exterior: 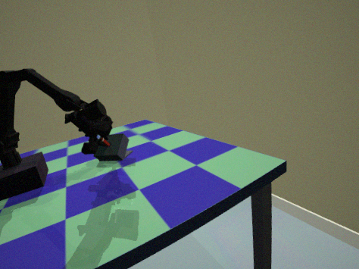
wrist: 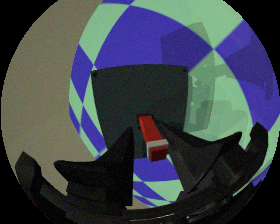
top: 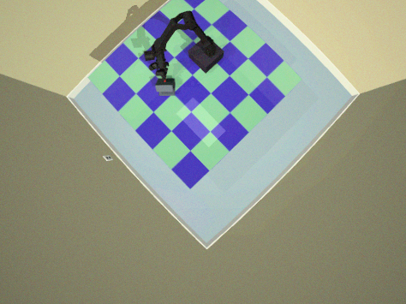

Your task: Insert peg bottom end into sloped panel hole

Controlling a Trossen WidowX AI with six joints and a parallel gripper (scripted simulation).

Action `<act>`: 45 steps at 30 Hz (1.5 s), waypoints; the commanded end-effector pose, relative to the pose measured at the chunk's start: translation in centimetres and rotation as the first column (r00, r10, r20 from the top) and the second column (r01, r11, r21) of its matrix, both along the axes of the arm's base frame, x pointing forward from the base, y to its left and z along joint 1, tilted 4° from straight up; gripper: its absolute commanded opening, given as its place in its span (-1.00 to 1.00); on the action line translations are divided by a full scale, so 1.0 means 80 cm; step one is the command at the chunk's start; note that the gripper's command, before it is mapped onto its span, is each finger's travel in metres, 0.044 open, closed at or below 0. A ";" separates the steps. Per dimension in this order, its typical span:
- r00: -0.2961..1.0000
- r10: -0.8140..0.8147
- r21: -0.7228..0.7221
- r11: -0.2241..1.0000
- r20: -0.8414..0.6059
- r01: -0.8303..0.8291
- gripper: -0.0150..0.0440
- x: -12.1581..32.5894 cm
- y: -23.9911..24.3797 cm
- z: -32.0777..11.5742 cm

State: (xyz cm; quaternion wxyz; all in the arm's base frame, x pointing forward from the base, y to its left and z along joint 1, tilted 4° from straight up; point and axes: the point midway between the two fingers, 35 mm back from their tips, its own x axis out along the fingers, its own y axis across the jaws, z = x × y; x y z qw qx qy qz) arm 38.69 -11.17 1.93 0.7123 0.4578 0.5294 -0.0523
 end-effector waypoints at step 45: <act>1.000 -0.006 -0.006 1.000 -0.007 0.006 1.00 -0.051 -0.055 0.088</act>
